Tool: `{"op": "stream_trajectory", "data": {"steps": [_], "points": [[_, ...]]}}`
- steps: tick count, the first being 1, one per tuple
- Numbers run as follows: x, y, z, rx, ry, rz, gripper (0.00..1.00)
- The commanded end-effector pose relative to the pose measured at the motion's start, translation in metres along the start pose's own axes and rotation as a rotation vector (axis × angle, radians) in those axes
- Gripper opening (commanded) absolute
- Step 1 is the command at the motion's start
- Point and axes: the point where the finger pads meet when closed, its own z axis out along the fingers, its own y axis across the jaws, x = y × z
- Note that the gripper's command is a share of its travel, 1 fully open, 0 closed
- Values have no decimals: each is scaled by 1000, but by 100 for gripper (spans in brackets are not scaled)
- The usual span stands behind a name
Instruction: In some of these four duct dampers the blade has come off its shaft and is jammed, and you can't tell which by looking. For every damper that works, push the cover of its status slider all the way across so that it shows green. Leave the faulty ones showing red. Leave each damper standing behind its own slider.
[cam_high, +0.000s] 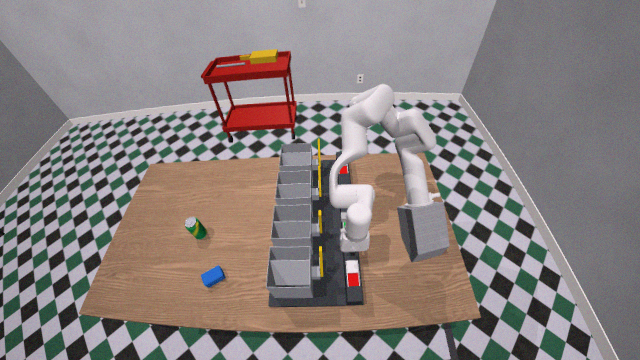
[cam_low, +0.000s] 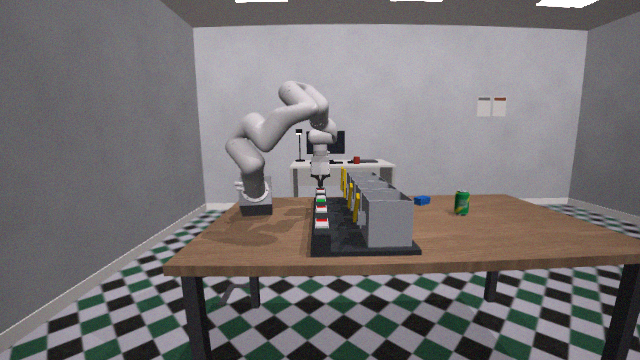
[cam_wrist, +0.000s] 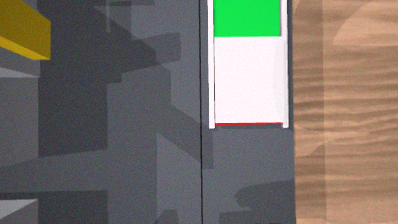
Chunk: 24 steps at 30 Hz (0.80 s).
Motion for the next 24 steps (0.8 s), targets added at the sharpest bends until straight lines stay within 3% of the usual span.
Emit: {"op": "stream_trajectory", "data": {"steps": [1,24], "points": [[-1,-1,0,2,-3,1,0],[-1,-1,13,2,-3,1,0]]}}
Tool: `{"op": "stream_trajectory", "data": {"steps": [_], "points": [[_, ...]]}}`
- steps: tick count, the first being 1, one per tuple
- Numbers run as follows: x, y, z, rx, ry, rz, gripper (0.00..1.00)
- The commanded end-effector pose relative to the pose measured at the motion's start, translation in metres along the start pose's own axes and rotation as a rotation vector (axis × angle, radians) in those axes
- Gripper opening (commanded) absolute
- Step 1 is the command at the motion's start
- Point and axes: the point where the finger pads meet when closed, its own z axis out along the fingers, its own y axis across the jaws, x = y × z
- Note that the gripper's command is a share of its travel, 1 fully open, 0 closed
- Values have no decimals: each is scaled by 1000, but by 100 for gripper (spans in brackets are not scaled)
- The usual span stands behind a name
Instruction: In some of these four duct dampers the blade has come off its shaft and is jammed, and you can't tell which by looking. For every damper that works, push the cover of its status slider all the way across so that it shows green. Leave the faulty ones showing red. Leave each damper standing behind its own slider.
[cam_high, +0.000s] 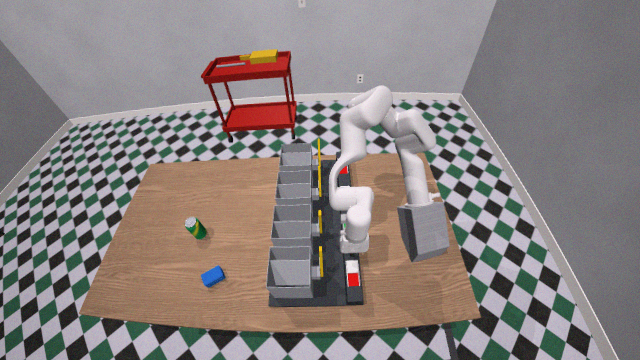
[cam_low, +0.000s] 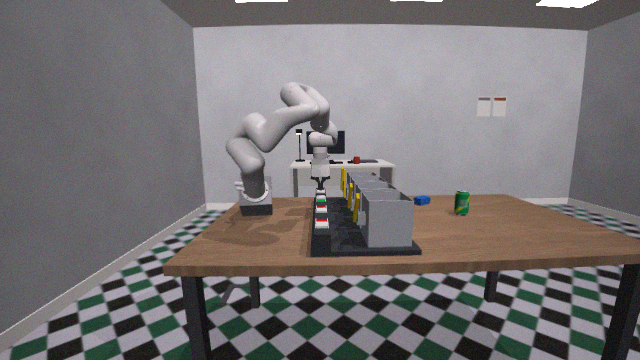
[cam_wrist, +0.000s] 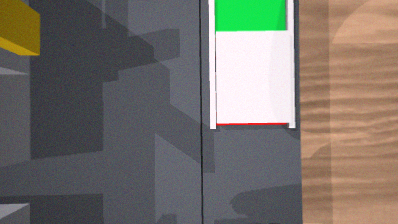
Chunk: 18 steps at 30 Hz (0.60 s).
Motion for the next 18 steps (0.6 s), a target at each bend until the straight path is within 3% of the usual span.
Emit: {"op": "stream_trajectory", "data": {"steps": [1,18], "points": [[-1,-1,1,2,-3,1,0],[-1,-1,9,2,-3,1,0]]}}
